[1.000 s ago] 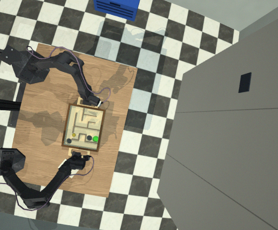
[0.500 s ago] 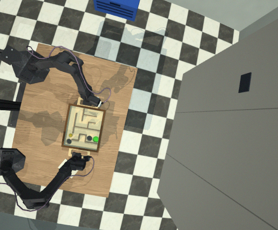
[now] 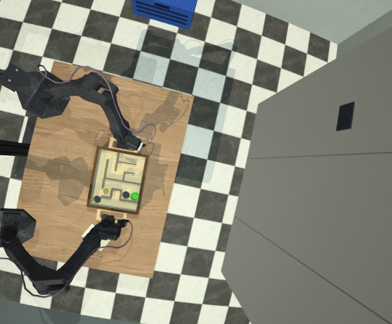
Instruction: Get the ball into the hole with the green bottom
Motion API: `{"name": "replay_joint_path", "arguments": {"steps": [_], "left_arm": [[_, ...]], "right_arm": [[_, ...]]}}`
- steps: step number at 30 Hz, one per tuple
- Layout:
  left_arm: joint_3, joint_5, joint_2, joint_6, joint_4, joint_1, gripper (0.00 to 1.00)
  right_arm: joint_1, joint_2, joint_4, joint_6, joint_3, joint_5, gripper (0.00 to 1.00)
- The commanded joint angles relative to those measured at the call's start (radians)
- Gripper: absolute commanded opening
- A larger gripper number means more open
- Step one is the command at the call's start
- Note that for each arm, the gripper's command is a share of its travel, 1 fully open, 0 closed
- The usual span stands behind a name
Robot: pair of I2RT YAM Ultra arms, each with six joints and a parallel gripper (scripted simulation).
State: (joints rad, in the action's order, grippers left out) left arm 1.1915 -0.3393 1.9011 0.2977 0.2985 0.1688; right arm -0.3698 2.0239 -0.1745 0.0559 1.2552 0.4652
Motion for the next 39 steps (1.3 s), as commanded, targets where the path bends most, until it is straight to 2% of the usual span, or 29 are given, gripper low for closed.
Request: {"name": "replay_joint_path", "arguments": {"steps": [1, 6, 7, 9, 10, 12, 13, 15, 16, 17, 19, 20, 21, 22, 25, 29, 30, 32, 34, 35, 36, 39], "left_arm": [[-0.039, -0.061, -0.071, -0.034, -0.025, -0.025, 0.00], [-0.042, -0.091, -0.091, -0.032, -0.037, -0.015, 0.00], [-0.005, -0.094, -0.088, -0.018, 0.062, 0.020, 0.00], [0.022, -0.044, -0.077, -0.038, 0.063, -0.023, 0.00], [0.023, -0.065, -0.081, -0.031, 0.043, -0.021, 0.00], [0.023, -0.065, -0.081, -0.031, 0.043, -0.021, 0.00], [0.040, 0.000, -0.065, -0.050, 0.060, -0.031, 0.00], [0.054, 0.028, -0.059, -0.061, 0.065, -0.047, 0.00], [0.037, 0.025, -0.061, -0.075, -0.012, -0.052, 0.00], [0.038, 0.045, -0.055, -0.079, -0.011, -0.060, 0.00], [0.043, 0.002, -0.049, -0.059, 0.022, -0.054, 0.00], [-0.011, 0.004, -0.049, -0.061, -0.019, -0.054, 0.00], [-0.018, 0.002, -0.052, -0.063, -0.045, -0.053, 0.00], [-0.030, -0.046, -0.062, -0.041, -0.036, -0.014, 0.00], [-0.059, -0.088, -0.079, -0.020, -0.045, 0.005, 0.00], [-0.033, -0.072, -0.080, -0.028, -0.012, 0.000, 0.00], [-0.010, -0.112, -0.080, -0.009, 0.034, 0.006, 0.00], [0.023, -0.117, -0.085, 0.010, 0.109, 0.032, 0.00], [0.053, -0.057, -0.070, -0.022, 0.104, -0.011, 0.00], [0.067, -0.075, -0.067, -0.010, 0.134, -0.011, 0.00], [0.079, -0.097, -0.065, 0.004, 0.162, -0.008, 0.00], [0.036, -0.042, -0.058, -0.038, 0.036, -0.022, 0.00]], "right_arm": [[0.016, -0.072, 0.074, 0.012, -0.023, 0.042, 0.00], [0.021, -0.094, 0.131, -0.037, -0.030, 0.021, 0.00], [0.032, -0.078, 0.039, -0.031, 0.004, -0.027, 0.00], [0.021, -0.073, -0.026, -0.002, 0.035, 0.035, 0.00], [0.023, -0.077, 0.025, -0.015, 0.032, 0.024, 0.00], [0.023, -0.077, 0.025, -0.015, 0.032, 0.024, 0.00], [0.013, -0.060, -0.058, 0.016, 0.059, 0.059, 0.00], [-0.017, -0.069, -0.092, 0.045, 0.073, 0.099, 0.00], [-0.022, -0.072, -0.053, 0.034, 0.070, 0.098, 0.00], [-0.027, -0.071, -0.079, 0.042, 0.076, 0.109, 0.00], [-0.005, -0.069, -0.059, 0.028, 0.073, 0.079, 0.00], [-0.006, -0.075, -0.015, 0.015, 0.061, 0.086, 0.00], [-0.005, -0.073, 0.005, 0.010, 0.009, 0.089, 0.00], [0.010, -0.080, 0.067, -0.019, -0.009, 0.045, 0.00], [0.026, -0.085, 0.131, -0.044, -0.053, -0.004, 0.00], [0.032, -0.086, 0.086, -0.030, -0.029, 0.013, 0.00], [0.043, -0.080, 0.099, -0.047, -0.013, -0.038, 0.00], [0.057, -0.070, 0.016, -0.041, 0.023, -0.065, 0.00], [0.047, -0.062, -0.042, -0.006, 0.054, 0.005, 0.00], [0.053, -0.055, -0.049, -0.014, 0.069, -0.020, 0.00], [0.061, 0.011, -0.044, -0.027, 0.083, -0.065, 0.00], [0.044, -0.045, -0.005, 0.001, 0.068, 0.024, 0.00]]}}
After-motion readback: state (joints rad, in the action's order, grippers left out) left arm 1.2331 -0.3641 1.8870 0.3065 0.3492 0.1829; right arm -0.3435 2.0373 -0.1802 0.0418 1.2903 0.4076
